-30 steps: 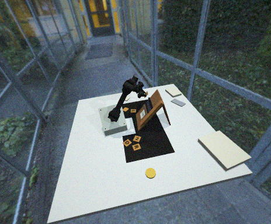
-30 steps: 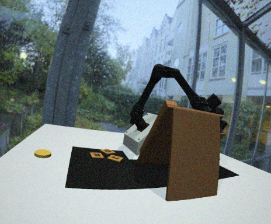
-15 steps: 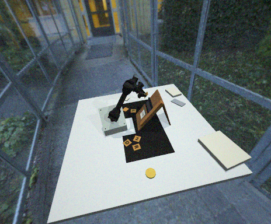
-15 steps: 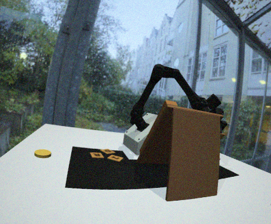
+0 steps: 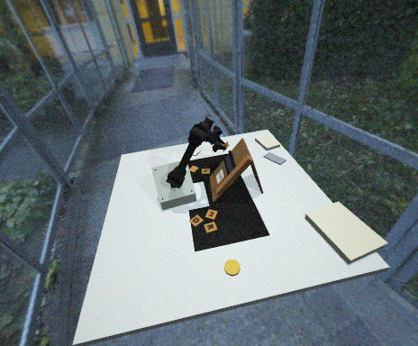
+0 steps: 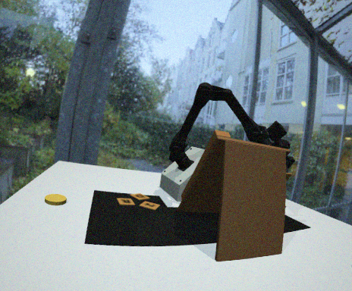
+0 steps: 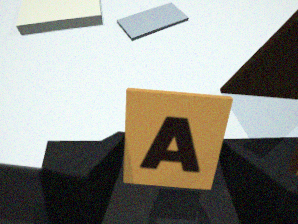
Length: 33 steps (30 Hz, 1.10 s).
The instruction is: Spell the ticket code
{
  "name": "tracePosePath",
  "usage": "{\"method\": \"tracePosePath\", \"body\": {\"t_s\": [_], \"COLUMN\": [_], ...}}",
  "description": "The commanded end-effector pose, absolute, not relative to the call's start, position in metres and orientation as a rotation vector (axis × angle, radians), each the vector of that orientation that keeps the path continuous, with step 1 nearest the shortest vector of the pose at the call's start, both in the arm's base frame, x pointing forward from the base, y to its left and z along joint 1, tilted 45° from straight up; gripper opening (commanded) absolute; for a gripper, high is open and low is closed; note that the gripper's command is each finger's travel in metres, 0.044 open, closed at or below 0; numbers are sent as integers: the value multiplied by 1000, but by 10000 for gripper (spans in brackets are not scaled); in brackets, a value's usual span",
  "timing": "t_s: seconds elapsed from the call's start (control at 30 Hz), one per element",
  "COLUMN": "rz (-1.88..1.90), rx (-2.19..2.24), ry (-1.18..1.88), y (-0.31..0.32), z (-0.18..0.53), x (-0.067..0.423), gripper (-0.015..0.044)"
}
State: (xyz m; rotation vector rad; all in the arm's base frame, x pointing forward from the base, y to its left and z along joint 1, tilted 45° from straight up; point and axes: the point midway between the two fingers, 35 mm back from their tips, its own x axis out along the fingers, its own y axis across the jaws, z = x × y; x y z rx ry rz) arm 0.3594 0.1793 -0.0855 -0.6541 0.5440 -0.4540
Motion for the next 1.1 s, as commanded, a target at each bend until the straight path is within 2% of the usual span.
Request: {"method": "tracePosePath", "body": {"t_s": [0.0,1.07], "rz": [-451,-451], "rx": [-662,-664], "ry": [551,552], "y": [176,164], "z": [-86,-78], "x": [357,352], "gripper": [0,0]}}
